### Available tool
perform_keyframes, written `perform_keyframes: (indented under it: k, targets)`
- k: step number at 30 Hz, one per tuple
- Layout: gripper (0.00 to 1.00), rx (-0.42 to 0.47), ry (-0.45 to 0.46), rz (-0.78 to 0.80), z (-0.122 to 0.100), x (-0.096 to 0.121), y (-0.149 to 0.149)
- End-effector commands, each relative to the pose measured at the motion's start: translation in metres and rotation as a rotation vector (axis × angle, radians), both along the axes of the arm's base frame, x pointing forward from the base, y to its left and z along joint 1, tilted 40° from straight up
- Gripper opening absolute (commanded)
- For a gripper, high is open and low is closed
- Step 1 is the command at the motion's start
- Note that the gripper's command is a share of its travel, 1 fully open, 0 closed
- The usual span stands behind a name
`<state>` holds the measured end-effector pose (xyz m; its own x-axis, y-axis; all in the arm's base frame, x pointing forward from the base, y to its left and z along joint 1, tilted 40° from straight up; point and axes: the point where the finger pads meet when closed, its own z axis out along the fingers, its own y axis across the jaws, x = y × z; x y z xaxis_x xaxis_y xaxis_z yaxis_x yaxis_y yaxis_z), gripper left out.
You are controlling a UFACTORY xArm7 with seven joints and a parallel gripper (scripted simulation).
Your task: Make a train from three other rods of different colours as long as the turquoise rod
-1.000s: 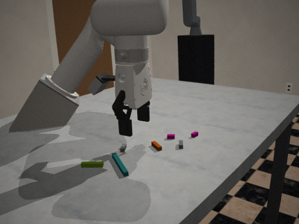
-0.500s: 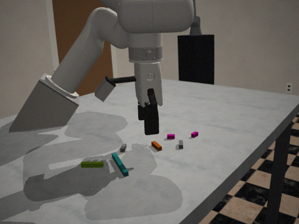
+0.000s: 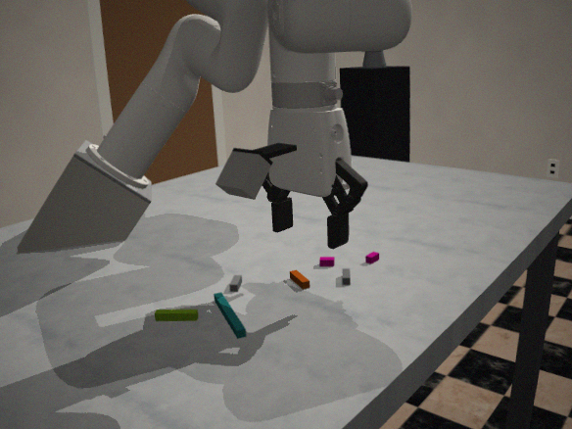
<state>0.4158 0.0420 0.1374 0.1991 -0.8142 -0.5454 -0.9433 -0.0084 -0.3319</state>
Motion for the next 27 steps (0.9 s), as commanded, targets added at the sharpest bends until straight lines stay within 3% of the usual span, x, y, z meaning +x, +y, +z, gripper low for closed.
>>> perform_keyframes:
  k: [1,27]
  targets:
    - [1.0,-0.008,-0.033,0.03,0.002,0.0017,-0.0004]
    - [1.0,-0.013,-0.042,0.041,0.0027,0.0022,-0.0001]
